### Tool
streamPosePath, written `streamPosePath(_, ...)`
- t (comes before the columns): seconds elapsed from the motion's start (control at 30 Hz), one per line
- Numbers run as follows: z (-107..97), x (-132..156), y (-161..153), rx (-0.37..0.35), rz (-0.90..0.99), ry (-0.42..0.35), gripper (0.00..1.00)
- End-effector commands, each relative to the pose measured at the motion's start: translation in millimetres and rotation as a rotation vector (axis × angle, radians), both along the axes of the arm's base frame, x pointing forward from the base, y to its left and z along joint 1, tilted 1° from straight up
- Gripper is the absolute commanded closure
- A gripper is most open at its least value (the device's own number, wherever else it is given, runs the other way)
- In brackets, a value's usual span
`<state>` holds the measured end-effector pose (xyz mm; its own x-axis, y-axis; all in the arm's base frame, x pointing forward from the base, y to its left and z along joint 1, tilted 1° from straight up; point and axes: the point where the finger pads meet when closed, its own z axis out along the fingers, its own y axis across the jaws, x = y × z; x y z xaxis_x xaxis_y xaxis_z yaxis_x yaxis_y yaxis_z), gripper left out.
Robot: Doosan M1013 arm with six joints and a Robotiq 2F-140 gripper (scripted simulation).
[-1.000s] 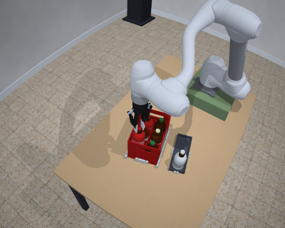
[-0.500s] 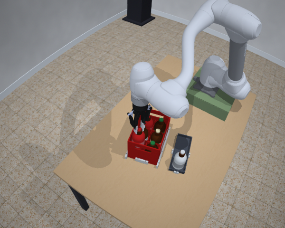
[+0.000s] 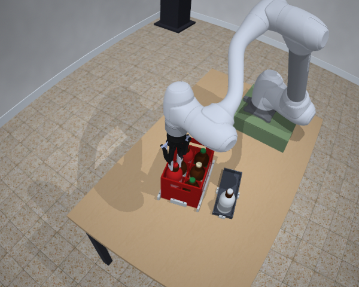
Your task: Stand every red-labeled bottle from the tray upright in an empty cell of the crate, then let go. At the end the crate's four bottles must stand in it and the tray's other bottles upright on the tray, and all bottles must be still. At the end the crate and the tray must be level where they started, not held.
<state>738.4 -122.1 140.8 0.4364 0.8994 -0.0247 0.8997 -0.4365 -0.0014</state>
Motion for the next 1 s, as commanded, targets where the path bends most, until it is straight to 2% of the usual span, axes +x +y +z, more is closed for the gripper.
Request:
streamPosePath(0.0,-2.7,0.0,0.0,0.0,0.0,0.0,1.0)
streamPosePath(0.97,-11.8,-0.1,-0.2,0.0,0.0,0.0,1.0)
